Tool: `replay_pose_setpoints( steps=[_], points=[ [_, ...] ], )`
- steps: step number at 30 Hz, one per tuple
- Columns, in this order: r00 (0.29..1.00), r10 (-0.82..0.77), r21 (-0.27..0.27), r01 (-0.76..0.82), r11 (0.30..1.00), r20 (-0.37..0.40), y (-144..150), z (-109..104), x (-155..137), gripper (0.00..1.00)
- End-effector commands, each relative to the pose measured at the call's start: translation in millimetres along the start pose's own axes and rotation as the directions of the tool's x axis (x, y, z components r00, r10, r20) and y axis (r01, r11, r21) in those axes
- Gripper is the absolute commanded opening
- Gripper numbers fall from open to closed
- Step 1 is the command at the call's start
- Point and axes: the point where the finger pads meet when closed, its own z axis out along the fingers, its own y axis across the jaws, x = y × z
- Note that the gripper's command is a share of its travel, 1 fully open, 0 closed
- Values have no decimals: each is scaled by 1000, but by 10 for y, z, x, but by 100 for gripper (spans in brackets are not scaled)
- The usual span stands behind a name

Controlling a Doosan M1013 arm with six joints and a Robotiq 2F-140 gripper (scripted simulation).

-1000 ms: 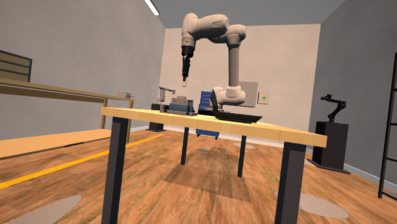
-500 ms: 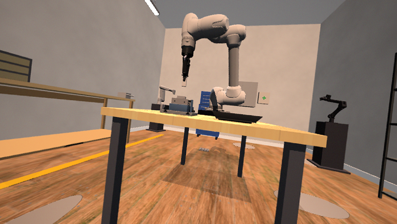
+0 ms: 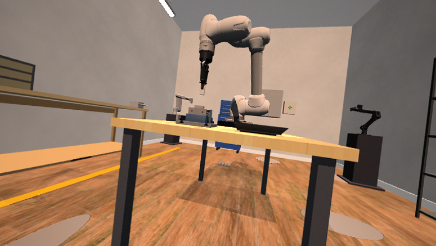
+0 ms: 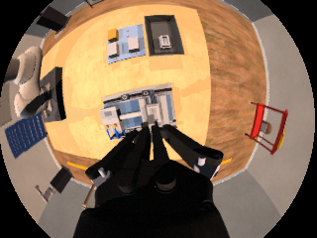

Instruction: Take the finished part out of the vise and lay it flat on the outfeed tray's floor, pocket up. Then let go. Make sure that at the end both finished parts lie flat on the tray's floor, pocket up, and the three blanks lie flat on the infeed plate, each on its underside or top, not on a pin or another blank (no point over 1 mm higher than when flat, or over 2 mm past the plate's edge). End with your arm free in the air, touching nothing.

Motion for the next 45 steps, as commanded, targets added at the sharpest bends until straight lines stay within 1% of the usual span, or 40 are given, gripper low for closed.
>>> replay_pose_setpoints(
  steps=[1, 27, 28, 45],
  points=[
    [1000, 11, -8, -11, 1000, 0, 34, -12, -43, 0],
    [1000, 11, -8, -11, 1000, 0, 34, -12, -43, 0],
    [1000, 11, -8, -11, 1000, 0, 34, -12, -43, 40],
    [1000, 11, -8, -11, 1000, 0, 34, -12, -43, 40]
  ],
)
